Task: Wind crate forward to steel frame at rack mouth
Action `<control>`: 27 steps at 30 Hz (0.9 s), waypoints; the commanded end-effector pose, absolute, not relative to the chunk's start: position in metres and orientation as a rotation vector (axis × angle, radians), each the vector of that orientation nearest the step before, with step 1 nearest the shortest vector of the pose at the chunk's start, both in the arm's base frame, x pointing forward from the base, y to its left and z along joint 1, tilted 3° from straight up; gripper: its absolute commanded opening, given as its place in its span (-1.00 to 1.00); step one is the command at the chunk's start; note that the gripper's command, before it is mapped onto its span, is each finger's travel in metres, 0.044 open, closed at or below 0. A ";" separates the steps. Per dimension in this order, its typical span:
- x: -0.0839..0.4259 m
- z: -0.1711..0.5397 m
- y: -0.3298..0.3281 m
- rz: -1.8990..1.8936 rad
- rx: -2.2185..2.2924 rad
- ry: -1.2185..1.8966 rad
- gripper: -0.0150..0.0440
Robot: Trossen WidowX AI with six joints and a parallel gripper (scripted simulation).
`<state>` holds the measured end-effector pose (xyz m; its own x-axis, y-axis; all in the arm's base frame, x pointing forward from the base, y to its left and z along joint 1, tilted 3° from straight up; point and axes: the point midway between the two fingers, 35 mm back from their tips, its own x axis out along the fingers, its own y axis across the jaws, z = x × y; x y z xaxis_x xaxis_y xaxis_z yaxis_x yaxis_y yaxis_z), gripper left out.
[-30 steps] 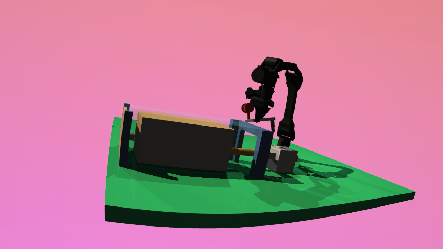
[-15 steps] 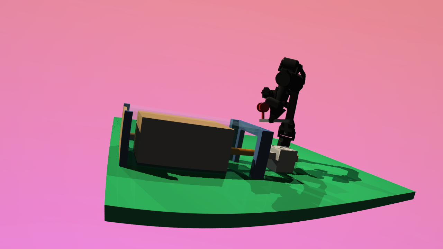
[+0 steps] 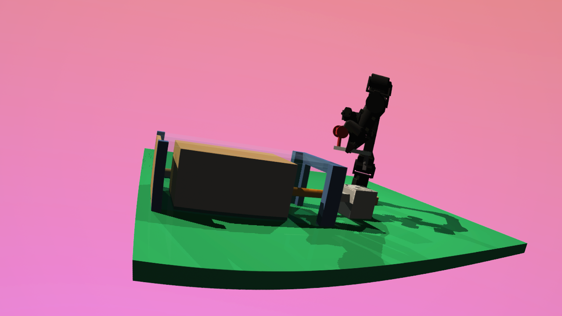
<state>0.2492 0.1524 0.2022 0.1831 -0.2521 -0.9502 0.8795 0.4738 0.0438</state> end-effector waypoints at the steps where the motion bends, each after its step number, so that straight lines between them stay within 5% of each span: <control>1: 0.250 0.203 0.153 -0.901 0.703 1.084 -0.49; 27: 0.253 0.161 0.155 -0.905 0.698 1.068 -0.49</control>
<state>0.2516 0.1560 0.1660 0.1952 -0.2699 -0.9429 0.8802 0.4722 0.0471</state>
